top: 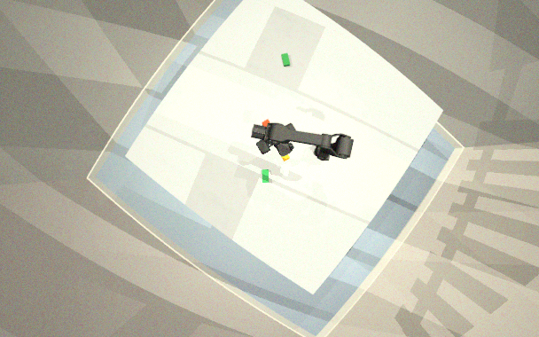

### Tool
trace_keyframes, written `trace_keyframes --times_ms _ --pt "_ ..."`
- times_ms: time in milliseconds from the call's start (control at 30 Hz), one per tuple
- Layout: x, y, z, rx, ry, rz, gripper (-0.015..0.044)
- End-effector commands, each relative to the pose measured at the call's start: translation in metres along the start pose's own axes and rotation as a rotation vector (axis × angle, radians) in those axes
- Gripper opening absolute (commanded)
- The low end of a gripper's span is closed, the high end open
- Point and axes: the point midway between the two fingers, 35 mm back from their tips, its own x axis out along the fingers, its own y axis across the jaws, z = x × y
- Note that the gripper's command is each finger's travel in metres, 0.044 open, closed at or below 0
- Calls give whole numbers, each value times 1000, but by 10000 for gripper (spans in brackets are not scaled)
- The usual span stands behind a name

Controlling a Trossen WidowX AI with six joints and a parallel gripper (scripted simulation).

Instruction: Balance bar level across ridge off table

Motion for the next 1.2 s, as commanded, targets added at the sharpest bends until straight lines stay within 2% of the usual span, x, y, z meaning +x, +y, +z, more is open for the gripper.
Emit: trace_keyframes --times_ms 0,100,167,1167 --pt "-42 -4 -4 0 17 -19 440" --pt "-78 -1 -1 0 17 -18 440" --pt "-86 0 0 0 17 -18 440" --pt "-86 0 0 0 17 -18 440"
